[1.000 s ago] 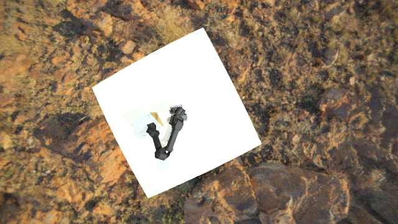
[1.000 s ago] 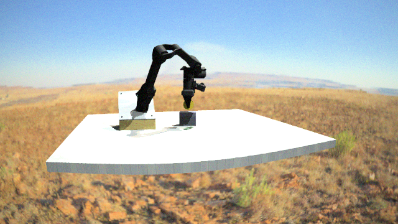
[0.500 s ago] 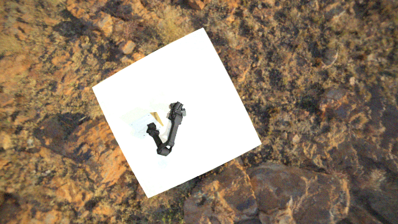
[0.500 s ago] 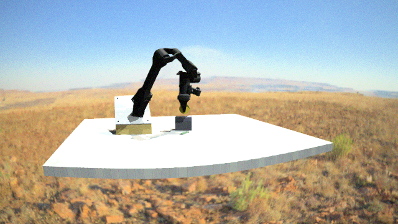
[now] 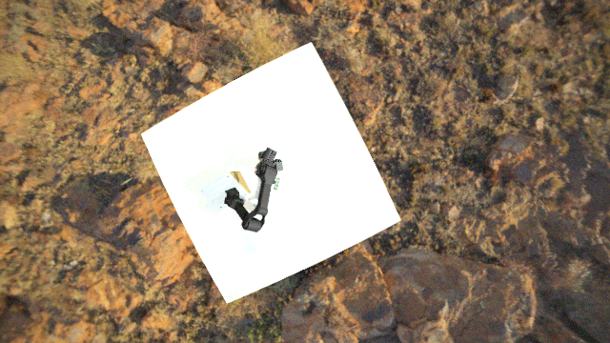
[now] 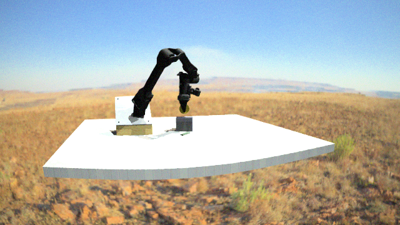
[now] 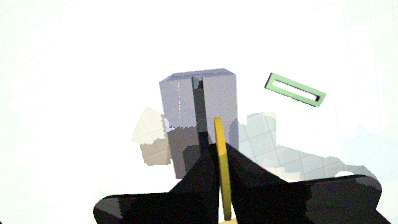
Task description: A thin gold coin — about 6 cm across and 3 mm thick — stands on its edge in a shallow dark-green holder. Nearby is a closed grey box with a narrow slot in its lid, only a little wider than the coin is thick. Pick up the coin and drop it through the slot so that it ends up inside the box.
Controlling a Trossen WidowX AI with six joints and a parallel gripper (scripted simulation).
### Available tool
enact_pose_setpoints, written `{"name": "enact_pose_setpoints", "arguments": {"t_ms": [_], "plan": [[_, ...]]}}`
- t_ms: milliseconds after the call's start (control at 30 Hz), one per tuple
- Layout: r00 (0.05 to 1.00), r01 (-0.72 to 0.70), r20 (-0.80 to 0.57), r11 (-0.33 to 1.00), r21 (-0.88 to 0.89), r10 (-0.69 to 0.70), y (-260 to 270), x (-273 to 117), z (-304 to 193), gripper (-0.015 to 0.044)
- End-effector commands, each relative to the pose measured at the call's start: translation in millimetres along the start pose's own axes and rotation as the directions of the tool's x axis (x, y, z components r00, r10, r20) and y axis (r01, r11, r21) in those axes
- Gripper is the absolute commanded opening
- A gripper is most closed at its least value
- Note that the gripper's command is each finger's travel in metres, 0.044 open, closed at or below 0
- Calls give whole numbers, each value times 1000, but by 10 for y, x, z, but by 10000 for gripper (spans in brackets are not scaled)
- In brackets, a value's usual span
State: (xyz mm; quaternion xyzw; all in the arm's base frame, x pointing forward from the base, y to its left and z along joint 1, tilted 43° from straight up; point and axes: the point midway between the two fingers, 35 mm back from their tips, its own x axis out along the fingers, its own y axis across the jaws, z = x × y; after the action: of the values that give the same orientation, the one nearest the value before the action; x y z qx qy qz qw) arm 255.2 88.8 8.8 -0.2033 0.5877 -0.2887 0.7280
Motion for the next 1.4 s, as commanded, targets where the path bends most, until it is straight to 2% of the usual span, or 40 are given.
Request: {"name": "enact_pose_setpoints", "arguments": {"t_ms": [0, 1367], "plan": [[1000, -6, 3, 1000, 9, 6, 105, -7, -11, 0], [1000, 4, 1, 1000, 7, -4, 110, 32, -13, 0]]}}
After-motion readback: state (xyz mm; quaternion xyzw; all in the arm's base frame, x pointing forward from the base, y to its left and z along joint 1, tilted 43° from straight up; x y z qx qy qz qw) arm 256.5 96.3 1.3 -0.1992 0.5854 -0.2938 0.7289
